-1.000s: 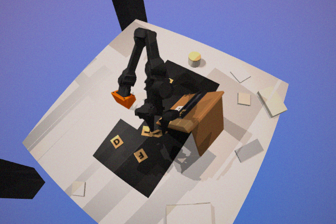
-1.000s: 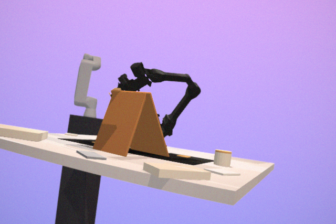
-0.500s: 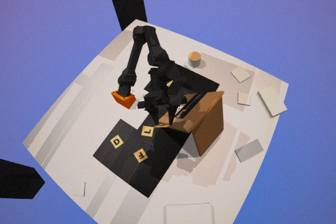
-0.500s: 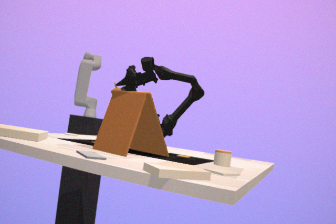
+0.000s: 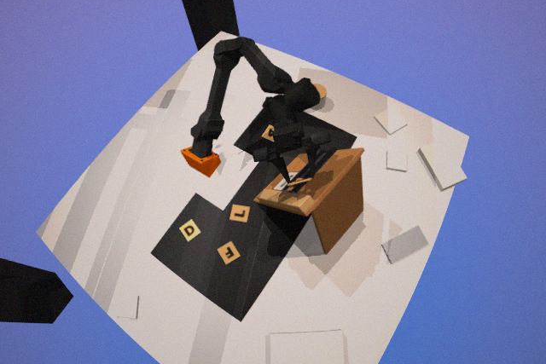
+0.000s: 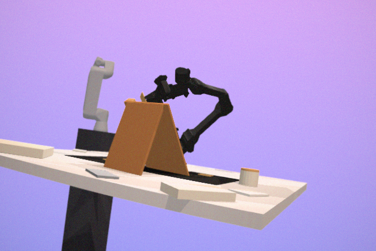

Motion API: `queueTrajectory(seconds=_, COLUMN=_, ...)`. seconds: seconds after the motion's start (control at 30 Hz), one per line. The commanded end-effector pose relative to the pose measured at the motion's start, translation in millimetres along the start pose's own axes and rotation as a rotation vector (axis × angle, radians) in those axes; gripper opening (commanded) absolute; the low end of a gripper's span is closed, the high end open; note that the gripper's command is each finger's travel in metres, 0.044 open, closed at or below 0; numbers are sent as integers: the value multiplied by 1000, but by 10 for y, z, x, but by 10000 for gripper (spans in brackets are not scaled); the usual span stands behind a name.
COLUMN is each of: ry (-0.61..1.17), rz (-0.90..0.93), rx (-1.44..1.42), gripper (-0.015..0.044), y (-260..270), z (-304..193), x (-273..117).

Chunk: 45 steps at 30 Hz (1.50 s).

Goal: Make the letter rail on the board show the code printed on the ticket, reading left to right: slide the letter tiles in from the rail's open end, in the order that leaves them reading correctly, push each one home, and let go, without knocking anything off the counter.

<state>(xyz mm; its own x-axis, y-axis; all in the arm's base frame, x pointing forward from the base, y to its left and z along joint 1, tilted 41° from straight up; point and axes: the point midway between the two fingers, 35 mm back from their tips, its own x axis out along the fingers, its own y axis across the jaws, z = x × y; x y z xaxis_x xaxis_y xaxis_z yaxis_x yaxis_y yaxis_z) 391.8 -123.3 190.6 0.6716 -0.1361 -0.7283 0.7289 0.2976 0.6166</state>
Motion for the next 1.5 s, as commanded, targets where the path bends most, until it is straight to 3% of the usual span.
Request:
queueTrajectory(seconds=0.0, ry=12, rz=45, rx=-69, gripper=0, y=216, z=-194, x=-107)
queueTrajectory(seconds=0.43, ry=82, rz=179, rx=-263, gripper=0, y=714, z=-888, x=-489)
queueTrajectory(seconds=1.27, ry=275, rz=447, rx=-606, gripper=0, y=1106, z=-2198, x=-1471)
queueTrajectory(seconds=1.47, ry=281, rz=455, rx=-615, gripper=0, y=1125, z=-2247, x=-1469)
